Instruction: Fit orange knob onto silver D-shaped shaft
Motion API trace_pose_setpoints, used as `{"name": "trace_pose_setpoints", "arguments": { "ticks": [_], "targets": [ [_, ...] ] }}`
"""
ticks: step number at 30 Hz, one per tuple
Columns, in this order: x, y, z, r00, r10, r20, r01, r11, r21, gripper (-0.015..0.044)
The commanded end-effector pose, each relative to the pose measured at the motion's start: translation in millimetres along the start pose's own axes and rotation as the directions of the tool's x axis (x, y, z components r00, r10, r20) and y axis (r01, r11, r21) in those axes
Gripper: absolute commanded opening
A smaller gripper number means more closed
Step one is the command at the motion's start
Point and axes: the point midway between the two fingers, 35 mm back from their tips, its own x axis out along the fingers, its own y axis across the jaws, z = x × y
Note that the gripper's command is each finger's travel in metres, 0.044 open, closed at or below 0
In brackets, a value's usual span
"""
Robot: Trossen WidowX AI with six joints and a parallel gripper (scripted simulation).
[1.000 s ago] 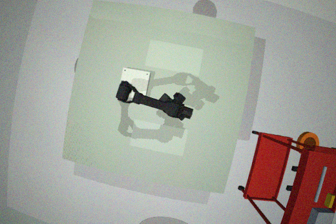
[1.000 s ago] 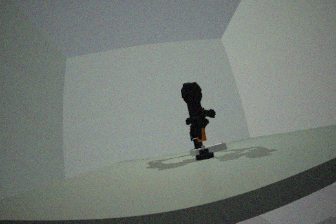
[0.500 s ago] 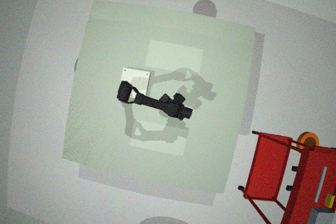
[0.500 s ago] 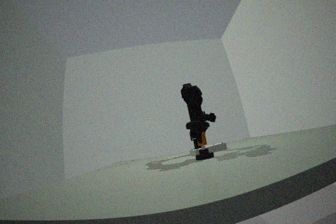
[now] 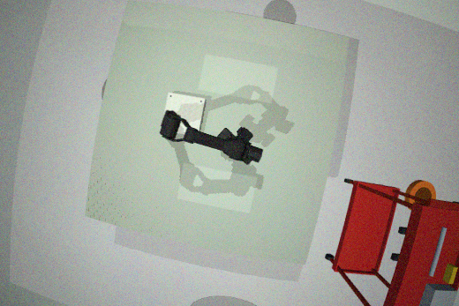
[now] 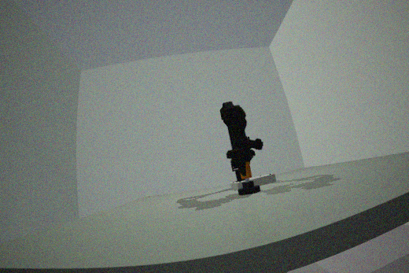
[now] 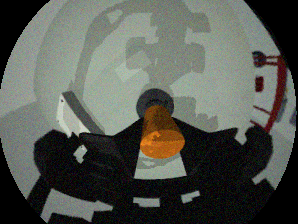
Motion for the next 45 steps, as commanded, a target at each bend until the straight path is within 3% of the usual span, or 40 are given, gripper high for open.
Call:
{"name": "trace_pose_setpoints", "arguments": {
  "ticks": [1,28,45],
  "targets": [
    [1,0,0,1.0,-0.004,-0.002,0.004,1.0,-0.004,0.0],
    [14,0,0,1.0,-0.001,0.0,0.001,1.0,0.001,0.0],
    [14,0,0,1.0,-0.001,0.0,0.001,1.0,0.001,0.044]
  ]
}}
